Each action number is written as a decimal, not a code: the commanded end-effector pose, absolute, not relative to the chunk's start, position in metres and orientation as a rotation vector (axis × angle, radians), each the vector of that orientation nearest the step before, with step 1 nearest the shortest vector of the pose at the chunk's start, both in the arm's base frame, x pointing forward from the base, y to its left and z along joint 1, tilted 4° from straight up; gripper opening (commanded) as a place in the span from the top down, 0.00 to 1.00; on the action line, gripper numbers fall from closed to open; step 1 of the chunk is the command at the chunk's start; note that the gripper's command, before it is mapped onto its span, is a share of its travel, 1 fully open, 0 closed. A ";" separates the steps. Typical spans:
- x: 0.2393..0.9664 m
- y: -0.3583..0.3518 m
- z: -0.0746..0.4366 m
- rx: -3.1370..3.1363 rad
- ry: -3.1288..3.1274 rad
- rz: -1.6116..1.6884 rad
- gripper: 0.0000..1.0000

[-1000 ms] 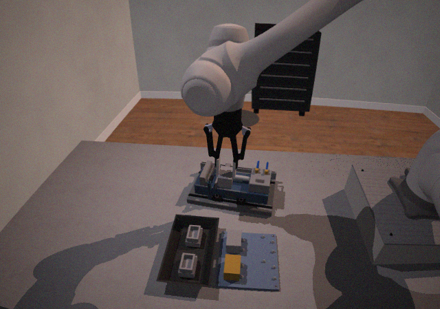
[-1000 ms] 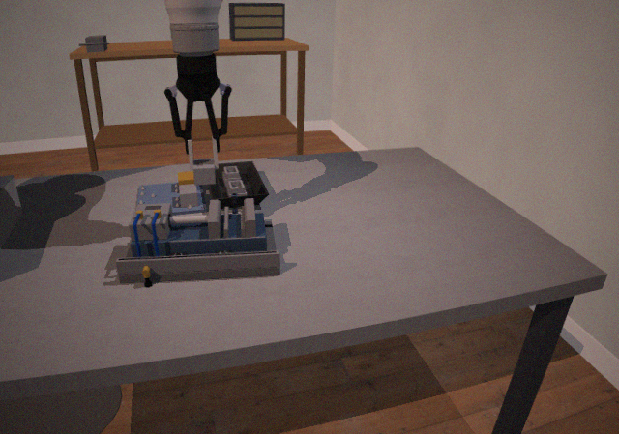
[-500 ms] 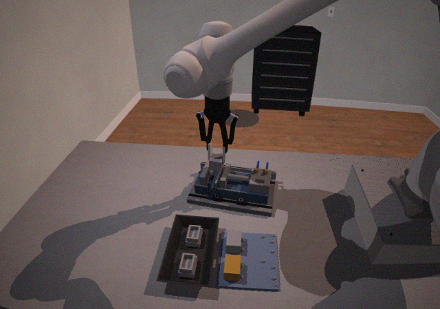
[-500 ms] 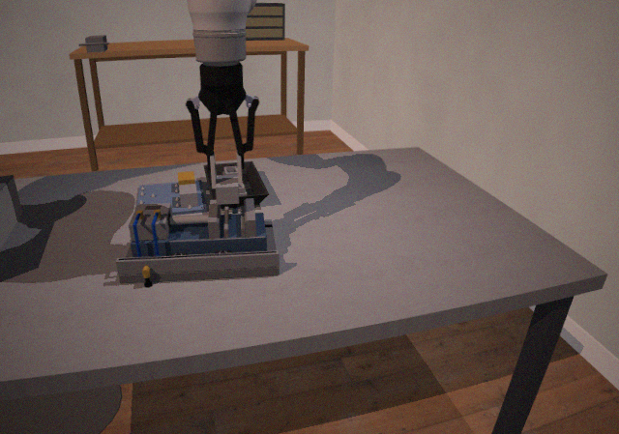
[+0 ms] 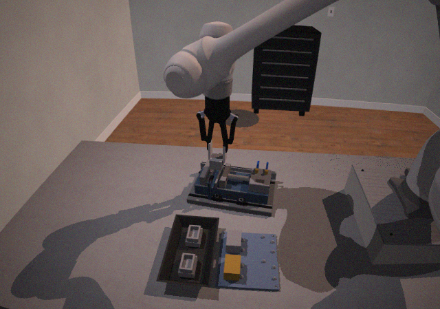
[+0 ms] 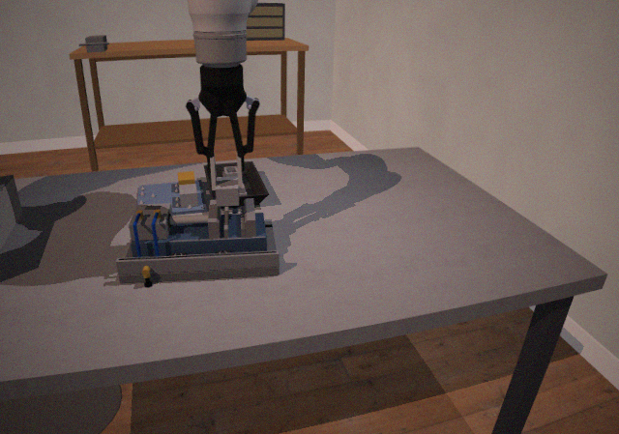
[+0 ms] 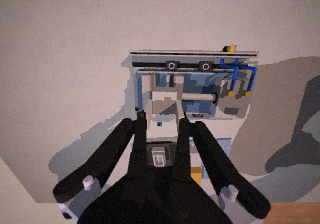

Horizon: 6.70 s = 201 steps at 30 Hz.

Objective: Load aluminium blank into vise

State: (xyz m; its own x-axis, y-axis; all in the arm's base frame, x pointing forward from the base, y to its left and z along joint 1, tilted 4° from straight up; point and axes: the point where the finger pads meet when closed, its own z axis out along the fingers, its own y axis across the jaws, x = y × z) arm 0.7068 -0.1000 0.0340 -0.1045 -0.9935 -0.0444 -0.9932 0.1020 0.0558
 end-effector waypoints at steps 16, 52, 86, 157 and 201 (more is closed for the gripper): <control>0.709 -0.103 0.036 2.101 -2.325 -0.113 1.00; 0.710 -0.104 0.037 2.103 -2.322 -0.113 1.00; 0.716 -0.108 0.042 2.105 -2.321 -0.113 1.00; 0.716 -0.108 0.038 2.105 -2.321 -0.113 1.00; 0.715 -0.107 0.018 2.105 -2.321 -0.113 1.00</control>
State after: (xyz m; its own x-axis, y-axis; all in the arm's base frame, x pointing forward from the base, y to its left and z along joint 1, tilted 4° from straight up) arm 0.7179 -0.1058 0.0230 -0.1004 -0.9940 -0.0437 -0.9937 0.0979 0.0553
